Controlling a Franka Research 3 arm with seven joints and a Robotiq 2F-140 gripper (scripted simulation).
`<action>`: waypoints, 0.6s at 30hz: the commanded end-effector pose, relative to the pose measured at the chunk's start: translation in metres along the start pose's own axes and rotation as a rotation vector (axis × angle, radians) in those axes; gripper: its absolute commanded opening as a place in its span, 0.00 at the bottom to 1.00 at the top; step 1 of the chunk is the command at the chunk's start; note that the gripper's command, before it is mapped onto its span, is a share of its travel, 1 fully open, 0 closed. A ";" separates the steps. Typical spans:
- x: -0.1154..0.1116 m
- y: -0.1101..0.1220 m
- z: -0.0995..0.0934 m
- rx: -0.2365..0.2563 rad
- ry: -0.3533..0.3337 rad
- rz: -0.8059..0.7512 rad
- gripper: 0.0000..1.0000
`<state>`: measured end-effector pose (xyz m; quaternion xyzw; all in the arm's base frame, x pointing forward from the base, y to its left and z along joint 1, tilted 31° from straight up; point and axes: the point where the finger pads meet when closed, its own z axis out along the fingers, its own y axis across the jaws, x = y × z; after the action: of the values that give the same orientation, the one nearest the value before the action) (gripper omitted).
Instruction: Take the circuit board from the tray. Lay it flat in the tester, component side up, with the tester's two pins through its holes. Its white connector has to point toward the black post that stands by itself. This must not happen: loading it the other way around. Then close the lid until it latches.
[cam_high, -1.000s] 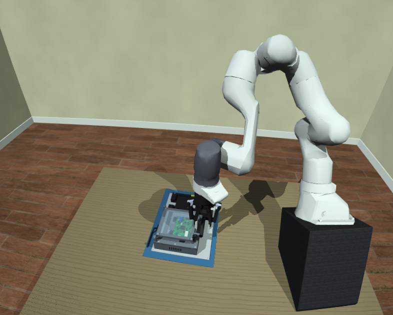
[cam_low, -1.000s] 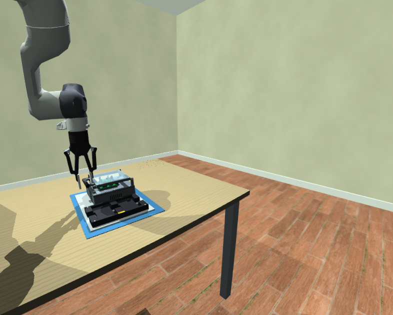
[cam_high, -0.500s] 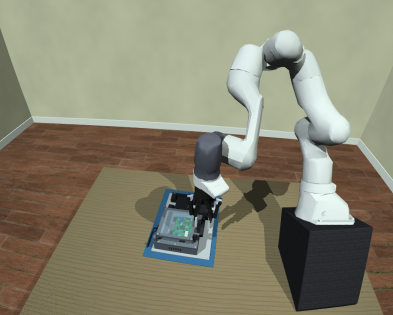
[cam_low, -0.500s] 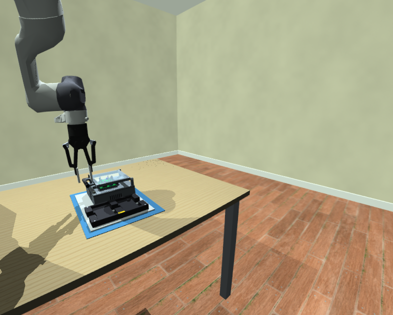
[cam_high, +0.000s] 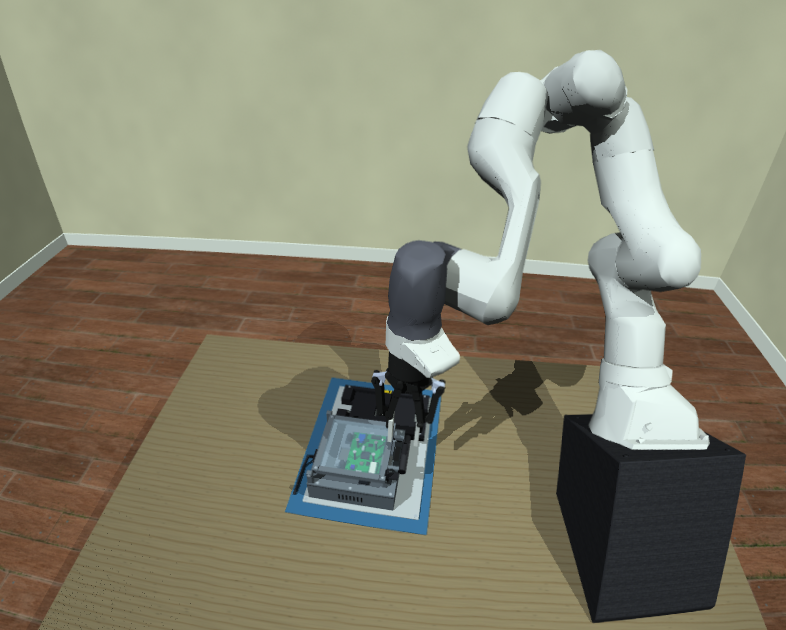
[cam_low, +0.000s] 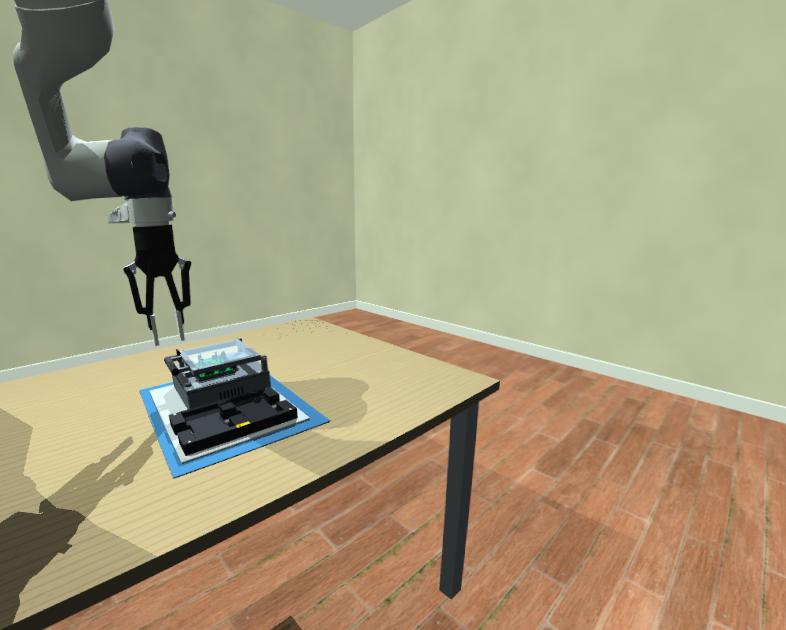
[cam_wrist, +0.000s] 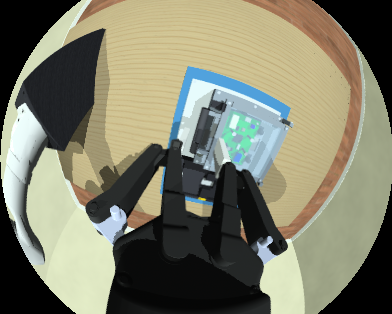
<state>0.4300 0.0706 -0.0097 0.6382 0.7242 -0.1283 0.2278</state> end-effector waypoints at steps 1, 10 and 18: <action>-0.003 -0.004 -0.007 0.013 -0.011 -0.027 0.30; -0.003 -0.004 -0.024 0.013 -0.011 -0.027 0.30; -0.003 -0.004 -0.027 0.013 -0.011 -0.027 0.30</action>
<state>0.4246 0.0816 0.0138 0.6352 0.7261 -0.1334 0.2270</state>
